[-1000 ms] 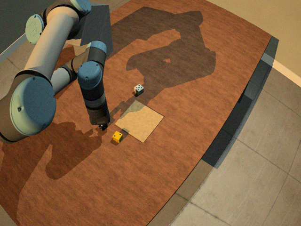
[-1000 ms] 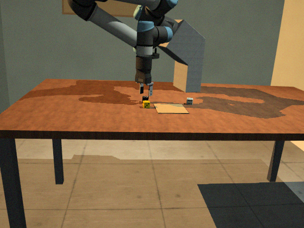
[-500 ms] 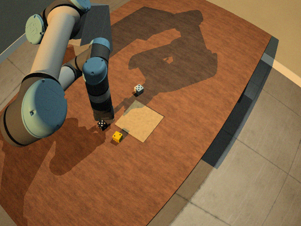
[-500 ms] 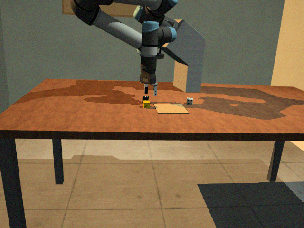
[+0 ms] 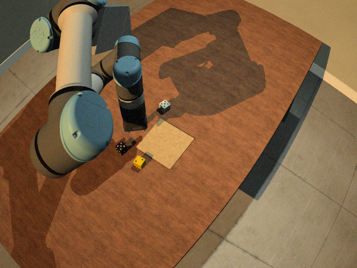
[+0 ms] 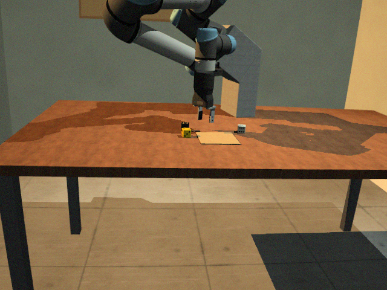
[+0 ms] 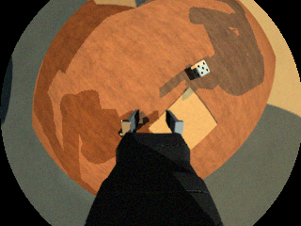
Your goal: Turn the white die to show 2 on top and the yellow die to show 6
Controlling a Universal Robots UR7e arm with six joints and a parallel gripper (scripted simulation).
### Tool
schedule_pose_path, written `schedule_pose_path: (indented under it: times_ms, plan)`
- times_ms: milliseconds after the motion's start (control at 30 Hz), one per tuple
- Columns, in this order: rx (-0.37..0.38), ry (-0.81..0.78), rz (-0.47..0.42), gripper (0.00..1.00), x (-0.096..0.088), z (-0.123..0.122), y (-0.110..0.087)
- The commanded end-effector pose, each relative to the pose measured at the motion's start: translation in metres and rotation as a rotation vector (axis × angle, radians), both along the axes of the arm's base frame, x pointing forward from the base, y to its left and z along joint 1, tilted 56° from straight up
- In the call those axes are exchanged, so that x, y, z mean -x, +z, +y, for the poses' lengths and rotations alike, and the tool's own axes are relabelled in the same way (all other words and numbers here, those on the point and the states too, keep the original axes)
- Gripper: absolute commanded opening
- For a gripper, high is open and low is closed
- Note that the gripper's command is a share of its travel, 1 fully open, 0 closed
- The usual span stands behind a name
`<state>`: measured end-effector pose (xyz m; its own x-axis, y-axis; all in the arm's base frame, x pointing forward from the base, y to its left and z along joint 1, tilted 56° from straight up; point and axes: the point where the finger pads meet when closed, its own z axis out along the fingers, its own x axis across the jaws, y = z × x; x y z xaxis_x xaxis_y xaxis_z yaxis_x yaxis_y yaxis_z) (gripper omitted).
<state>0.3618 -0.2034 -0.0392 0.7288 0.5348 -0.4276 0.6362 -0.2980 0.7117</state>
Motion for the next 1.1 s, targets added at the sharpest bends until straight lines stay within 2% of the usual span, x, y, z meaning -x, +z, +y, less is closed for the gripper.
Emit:
schedule_pose_path:
  times_ms: [0, 433, 500, 833, 1067]
  plan:
    - [0.001, 0.000, -0.001, 1.00, -0.002, 0.011, -0.014]
    - [0.001, 0.000, -0.001, 1.00, -0.010, 0.055, -0.073]
    - [0.001, 0.000, -0.001, 1.00, -0.010, 0.055, -0.073]
    - [0.001, 0.000, -0.001, 1.00, -0.014, 0.079, -0.104]
    - [0.001, 0.000, -0.001, 1.00, -0.015, 0.084, -0.112]
